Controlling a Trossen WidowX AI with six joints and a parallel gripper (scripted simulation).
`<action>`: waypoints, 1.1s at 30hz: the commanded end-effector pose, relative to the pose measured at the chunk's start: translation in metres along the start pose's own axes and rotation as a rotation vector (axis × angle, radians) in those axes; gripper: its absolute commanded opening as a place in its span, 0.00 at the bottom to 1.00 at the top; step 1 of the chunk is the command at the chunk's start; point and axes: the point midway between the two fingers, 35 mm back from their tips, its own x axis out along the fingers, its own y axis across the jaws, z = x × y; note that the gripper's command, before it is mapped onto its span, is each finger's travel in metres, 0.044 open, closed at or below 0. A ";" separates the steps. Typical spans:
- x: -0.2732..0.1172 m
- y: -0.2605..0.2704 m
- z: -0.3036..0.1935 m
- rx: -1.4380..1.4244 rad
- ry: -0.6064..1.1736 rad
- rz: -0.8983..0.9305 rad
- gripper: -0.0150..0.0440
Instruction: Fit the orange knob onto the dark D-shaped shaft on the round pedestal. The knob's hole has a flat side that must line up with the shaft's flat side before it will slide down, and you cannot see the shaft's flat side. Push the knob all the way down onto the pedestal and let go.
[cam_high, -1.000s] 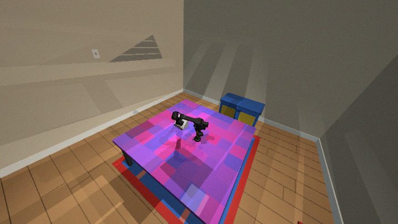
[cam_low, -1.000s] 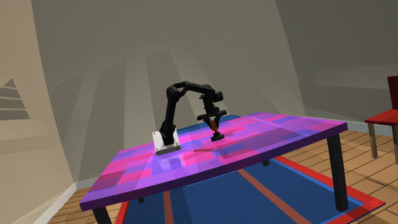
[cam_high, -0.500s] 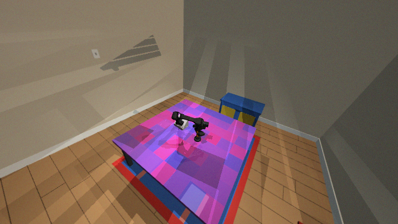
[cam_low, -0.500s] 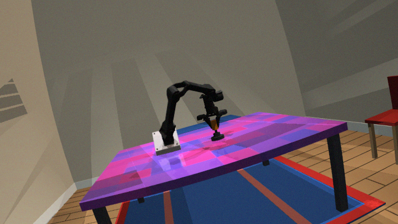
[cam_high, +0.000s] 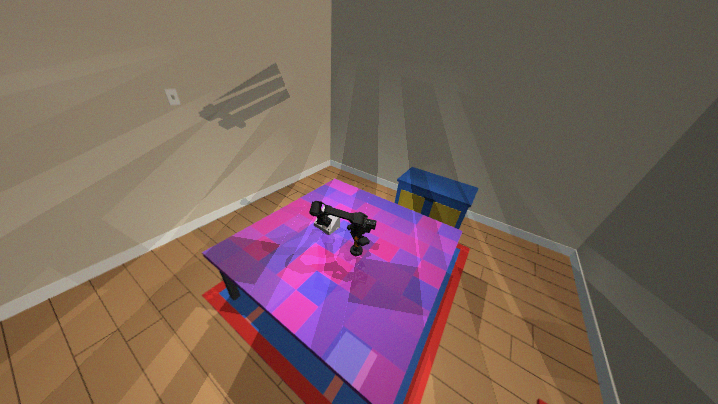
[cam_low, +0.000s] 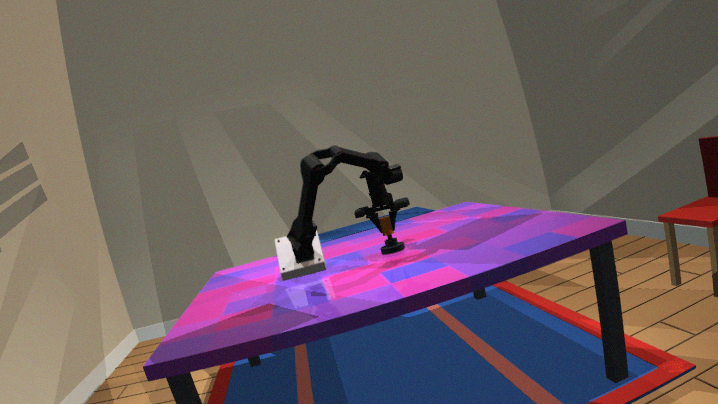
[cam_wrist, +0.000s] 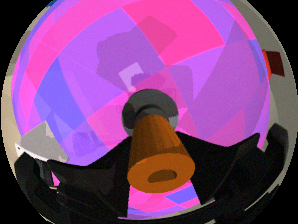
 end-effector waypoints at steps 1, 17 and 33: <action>-0.001 -0.001 0.001 -0.005 -0.003 -0.002 0.25; 0.001 0.000 -0.001 -0.005 -0.003 -0.002 0.25; -0.001 -0.002 0.002 -0.005 -0.003 -0.002 0.25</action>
